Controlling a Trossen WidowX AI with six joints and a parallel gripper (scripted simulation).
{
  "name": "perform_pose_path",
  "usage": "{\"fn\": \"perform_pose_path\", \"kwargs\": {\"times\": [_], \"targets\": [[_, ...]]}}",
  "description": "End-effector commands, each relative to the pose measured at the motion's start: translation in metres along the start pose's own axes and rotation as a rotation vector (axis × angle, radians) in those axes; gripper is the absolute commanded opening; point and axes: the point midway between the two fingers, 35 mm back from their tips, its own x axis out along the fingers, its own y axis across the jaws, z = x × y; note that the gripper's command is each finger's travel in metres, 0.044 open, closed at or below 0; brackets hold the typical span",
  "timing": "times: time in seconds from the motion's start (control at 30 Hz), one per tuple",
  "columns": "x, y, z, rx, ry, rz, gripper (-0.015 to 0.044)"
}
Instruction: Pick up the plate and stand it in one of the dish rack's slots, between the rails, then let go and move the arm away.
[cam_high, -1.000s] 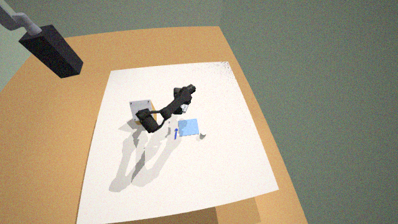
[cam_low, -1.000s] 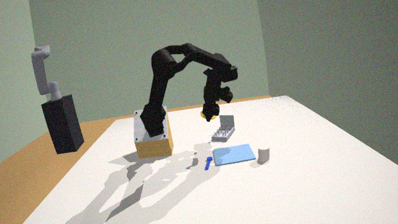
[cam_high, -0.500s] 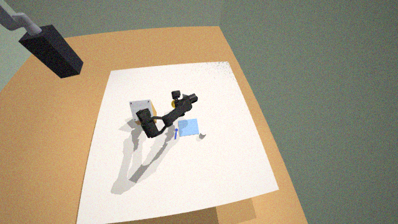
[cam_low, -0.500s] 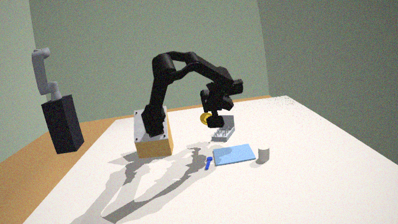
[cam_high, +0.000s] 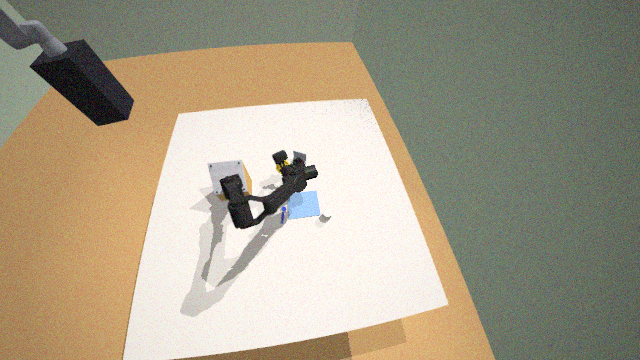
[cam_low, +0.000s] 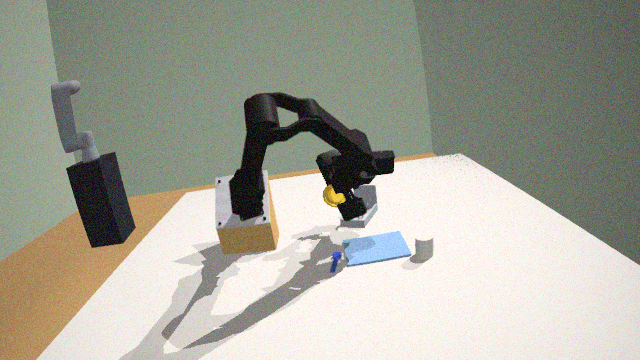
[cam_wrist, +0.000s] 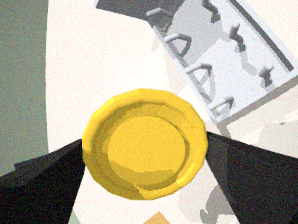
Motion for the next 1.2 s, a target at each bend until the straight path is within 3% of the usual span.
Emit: {"fn": "perform_pose_path", "kwargs": {"times": [0.0,0.6,1.17], "targets": [[0.004,-0.002,-0.001,-0.085,-0.052,0.061,0.0000],[0.009,-0.017,0.003,-0.438,-0.346,0.177,0.0000],[0.004,-0.034,0.000,-0.777,-0.675,0.095,0.0000]]}}
